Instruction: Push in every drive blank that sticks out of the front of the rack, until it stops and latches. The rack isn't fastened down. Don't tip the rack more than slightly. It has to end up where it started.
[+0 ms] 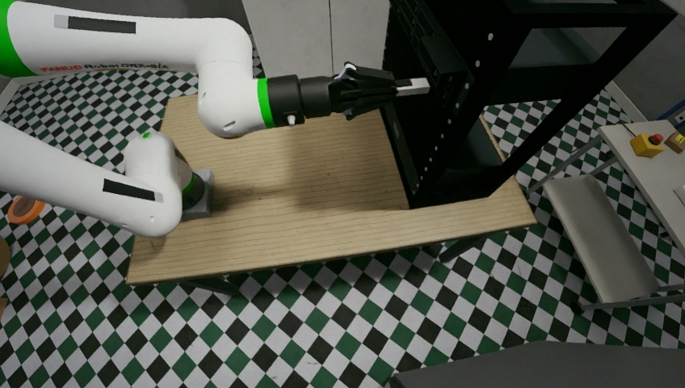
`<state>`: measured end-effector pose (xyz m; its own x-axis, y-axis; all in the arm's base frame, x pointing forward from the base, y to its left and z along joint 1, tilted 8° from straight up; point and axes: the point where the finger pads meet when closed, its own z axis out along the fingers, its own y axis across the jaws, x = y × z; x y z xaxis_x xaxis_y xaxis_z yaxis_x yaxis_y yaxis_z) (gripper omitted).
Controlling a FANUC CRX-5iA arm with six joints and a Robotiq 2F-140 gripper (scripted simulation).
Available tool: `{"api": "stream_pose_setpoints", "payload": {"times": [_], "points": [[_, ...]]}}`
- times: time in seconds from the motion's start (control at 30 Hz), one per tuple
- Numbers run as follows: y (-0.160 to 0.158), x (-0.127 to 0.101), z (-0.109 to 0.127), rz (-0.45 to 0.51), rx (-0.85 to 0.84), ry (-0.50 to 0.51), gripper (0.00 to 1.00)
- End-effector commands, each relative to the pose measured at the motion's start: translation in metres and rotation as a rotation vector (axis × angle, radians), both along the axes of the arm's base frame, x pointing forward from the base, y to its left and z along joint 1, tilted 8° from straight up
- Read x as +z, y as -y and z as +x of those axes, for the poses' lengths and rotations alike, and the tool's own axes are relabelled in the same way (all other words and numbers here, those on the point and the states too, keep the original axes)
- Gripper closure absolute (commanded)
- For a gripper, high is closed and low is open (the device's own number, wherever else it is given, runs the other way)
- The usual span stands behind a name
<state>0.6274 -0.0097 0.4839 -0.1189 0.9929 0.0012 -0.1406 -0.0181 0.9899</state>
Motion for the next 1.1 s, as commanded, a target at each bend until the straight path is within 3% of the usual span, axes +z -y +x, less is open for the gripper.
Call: {"api": "stream_pose_setpoints", "payload": {"times": [0.0,1.07], "points": [[-0.0004,0.0017,0.0032,0.000,0.000,0.002,0.90],[-0.0014,0.0030,0.0120,0.000,0.000,0.002,0.90]]}}
